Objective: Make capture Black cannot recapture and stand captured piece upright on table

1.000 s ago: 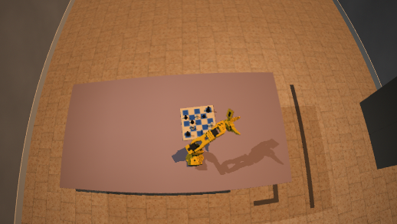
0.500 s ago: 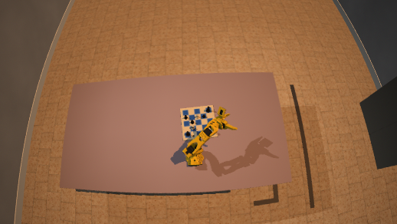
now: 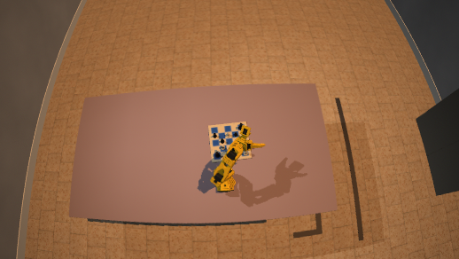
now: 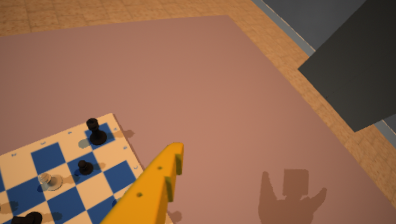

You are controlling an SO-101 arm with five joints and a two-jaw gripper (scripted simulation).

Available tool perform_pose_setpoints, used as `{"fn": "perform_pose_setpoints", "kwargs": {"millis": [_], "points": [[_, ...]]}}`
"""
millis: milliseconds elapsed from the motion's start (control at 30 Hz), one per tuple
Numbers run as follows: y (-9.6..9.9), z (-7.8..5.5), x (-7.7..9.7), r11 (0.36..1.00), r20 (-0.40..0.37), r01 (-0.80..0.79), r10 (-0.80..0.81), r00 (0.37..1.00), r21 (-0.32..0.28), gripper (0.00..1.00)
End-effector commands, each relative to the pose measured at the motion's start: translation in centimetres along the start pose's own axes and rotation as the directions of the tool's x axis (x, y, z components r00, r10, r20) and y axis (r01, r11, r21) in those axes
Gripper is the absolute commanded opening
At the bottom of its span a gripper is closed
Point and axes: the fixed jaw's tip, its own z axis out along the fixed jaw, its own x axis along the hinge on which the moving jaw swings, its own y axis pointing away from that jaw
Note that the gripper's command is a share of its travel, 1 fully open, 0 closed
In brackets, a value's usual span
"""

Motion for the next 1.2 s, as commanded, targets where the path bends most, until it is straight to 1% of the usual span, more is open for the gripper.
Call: {"fn": "perform_pose_setpoints", "kwargs": {"millis": [0, 33, 67, 100, 133, 167, 200, 267, 300, 400, 467, 567, 667, 1167], "points": [[1.8, -1.1, 1.3, 0.996, -0.061, -0.032, 0.027, 0.998, -0.082, 0.61], [2.5, -1.7, 1.7, 0.993, -0.082, -0.045, 0.036, 0.996, -0.112, 0.58], [2.5, -1.7, 1.7, 0.993, -0.082, -0.045, 0.036, 0.996, -0.112, 0.58], [3.1, -2.2, 2.1, 0.988, -0.103, -0.058, 0.044, 0.994, -0.14, 0.56], [3.1, -2.2, 2.1, 0.988, -0.103, -0.058, 0.044, 0.994, -0.14, 0.56], [3.6, -2.8, 2.6, 0.984, -0.124, -0.07, 0.049, 0.991, -0.166, 0.53], [3.6, -2.8, 2.6, 0.984, -0.124, -0.07, 0.049, 0.991, -0.166, 0.53], [4.5, -3.8, 3.4, 0.974, -0.163, -0.09, 0.056, 0.985, -0.209, 0.49], [4.5, -3.8, 3.4, 0.974, -0.163, -0.09, 0.056, 0.985, -0.209, 0.49], [5.4, -5.0, 4.4, 0.961, -0.21, -0.113, 0.059, 0.976, -0.254, 0.44], [5.4, -5.0, 4.4, 0.961, -0.21, -0.113, 0.059, 0.976, -0.254, 0.44], [5.8, -5.7, 5.1, 0.952, -0.24, -0.127, 0.058, 0.969, -0.28, 0.41], [6.0, -6.0, 5.4, 0.948, -0.253, -0.132, 0.057, 0.966, -0.29, 0.4], [6.0, -6.1, 5.5, 0.947, -0.255, -0.133, 0.057, 0.965, -0.292, 0.4]]}}
